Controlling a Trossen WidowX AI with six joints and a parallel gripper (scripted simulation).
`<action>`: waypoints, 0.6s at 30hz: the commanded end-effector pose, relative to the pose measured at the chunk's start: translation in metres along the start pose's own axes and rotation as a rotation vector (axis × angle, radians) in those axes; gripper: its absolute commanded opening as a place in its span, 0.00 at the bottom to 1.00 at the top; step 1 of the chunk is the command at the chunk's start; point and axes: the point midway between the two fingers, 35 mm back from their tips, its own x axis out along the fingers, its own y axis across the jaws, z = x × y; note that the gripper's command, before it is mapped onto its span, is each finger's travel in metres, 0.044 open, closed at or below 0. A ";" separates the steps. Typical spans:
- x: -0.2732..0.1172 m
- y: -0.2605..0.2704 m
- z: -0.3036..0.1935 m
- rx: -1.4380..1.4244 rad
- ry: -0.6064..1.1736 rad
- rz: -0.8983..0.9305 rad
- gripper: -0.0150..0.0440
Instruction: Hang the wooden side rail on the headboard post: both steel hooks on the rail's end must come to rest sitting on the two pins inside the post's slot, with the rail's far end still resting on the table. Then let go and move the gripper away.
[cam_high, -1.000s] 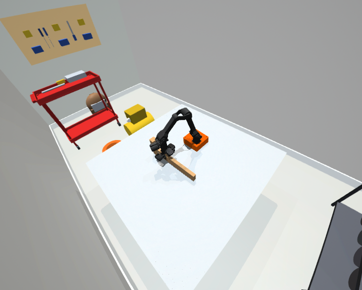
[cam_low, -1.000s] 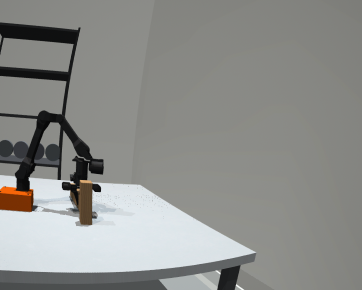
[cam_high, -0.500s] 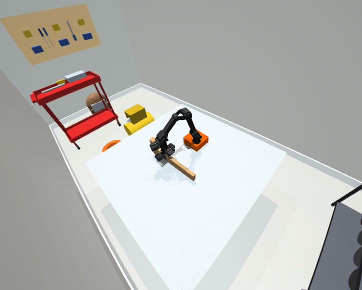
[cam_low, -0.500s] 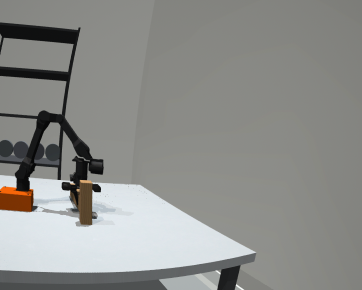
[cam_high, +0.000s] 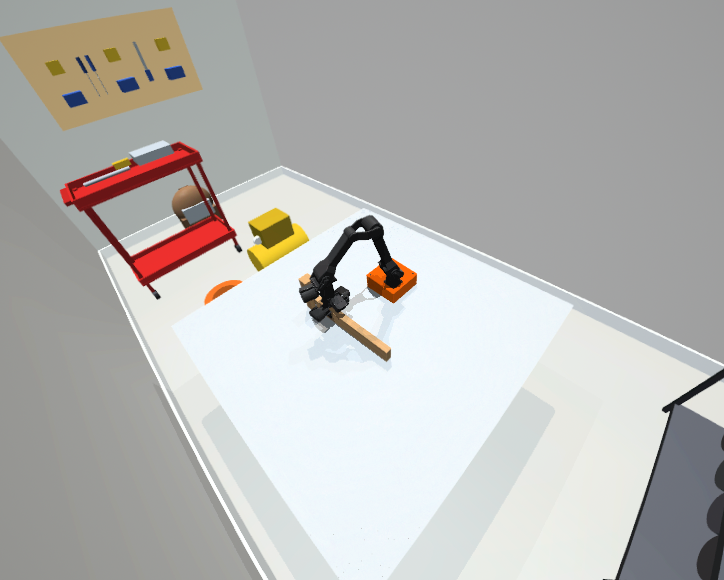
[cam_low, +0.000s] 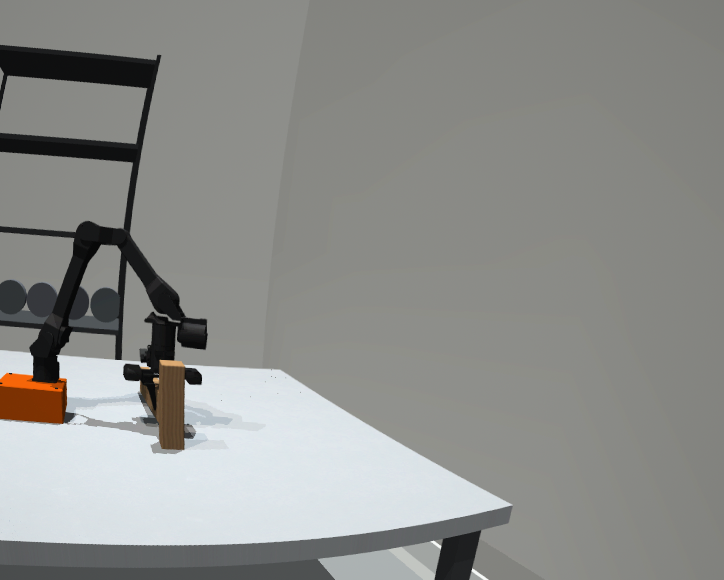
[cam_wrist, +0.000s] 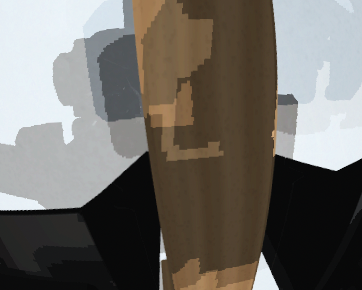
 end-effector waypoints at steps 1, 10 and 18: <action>-0.003 -0.003 -0.002 -0.007 0.003 -0.007 0.25; -0.003 -0.004 -0.003 -0.007 0.003 -0.007 0.25; -0.002 -0.003 -0.004 -0.007 0.003 -0.007 0.25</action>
